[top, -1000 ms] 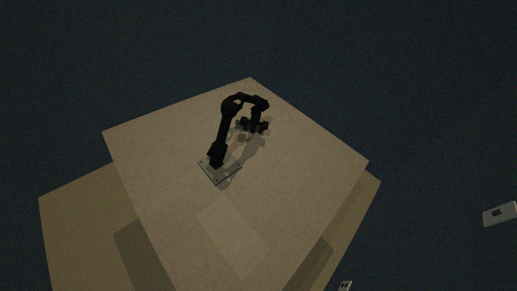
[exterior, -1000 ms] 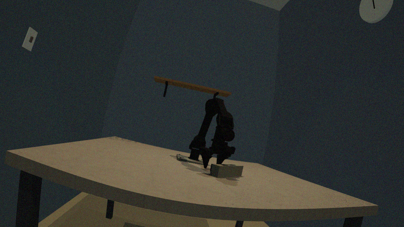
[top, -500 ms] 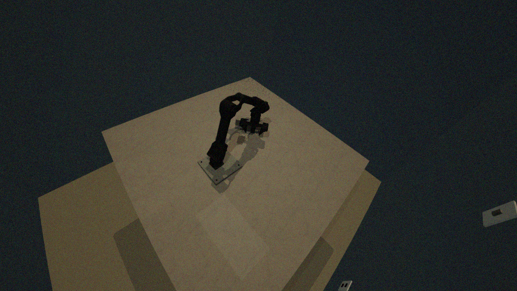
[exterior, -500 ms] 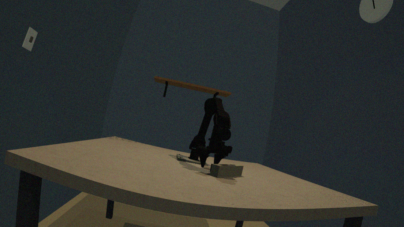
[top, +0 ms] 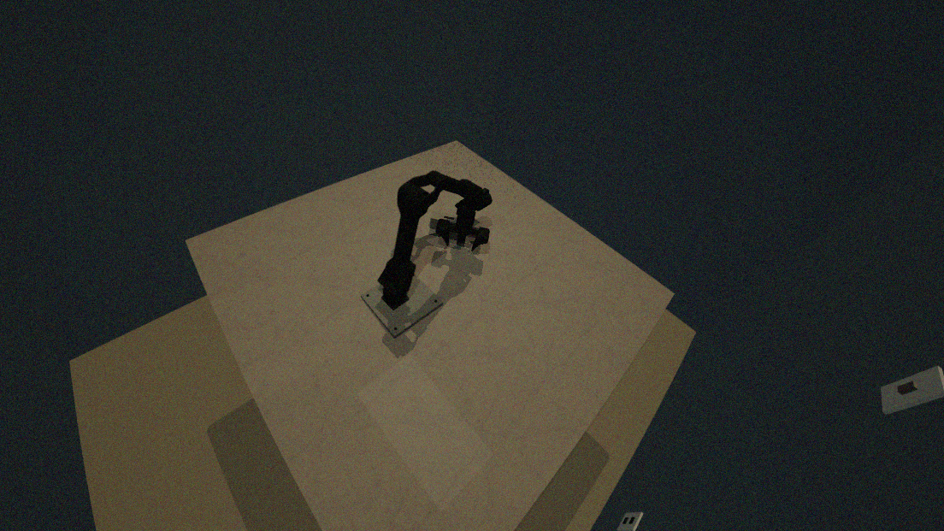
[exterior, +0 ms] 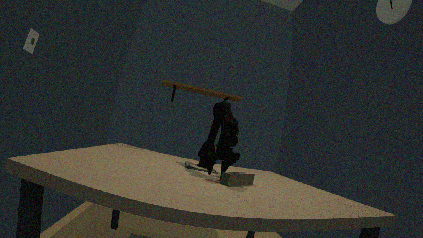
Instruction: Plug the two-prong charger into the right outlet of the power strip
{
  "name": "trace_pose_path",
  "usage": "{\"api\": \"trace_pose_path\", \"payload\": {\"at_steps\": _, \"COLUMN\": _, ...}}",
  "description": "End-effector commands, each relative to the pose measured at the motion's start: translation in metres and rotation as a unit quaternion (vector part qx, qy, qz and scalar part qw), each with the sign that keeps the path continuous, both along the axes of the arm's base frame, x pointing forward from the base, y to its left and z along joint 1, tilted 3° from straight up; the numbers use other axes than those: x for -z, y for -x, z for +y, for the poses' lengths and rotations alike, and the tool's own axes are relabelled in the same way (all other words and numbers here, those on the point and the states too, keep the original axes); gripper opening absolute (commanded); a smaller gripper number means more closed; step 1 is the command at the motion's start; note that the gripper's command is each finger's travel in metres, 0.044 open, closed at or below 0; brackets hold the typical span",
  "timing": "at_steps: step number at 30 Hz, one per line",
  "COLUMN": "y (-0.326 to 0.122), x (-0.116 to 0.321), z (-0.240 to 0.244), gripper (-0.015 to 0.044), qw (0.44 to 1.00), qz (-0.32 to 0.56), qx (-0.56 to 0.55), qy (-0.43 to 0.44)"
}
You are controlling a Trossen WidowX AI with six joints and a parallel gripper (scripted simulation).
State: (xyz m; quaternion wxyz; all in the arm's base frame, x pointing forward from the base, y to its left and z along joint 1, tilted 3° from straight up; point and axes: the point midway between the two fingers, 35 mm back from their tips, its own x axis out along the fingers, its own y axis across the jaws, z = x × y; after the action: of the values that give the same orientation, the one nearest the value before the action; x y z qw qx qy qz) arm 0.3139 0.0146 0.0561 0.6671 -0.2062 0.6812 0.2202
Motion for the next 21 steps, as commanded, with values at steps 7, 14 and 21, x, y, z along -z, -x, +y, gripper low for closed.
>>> {"api": "trace_pose_path", "payload": {"at_steps": 7, "y": -0.006, "x": -0.029, "z": 0.003, "gripper": 0.0440, "qw": 0.991, "qz": -0.105, "qx": 0.014, "qy": -0.084}}
{"api": "trace_pose_path", "payload": {"at_steps": 14, "y": -0.011, "x": -0.075, "z": 0.007, "gripper": 0.0440, "qw": 0.954, "qz": -0.245, "qx": 0.005, "qy": -0.173}}
{"api": "trace_pose_path", "payload": {"at_steps": 21, "y": -0.011, "x": -0.075, "z": 0.007, "gripper": 0.0440, "qw": 0.954, "qz": -0.245, "qx": 0.005, "qy": -0.173}}
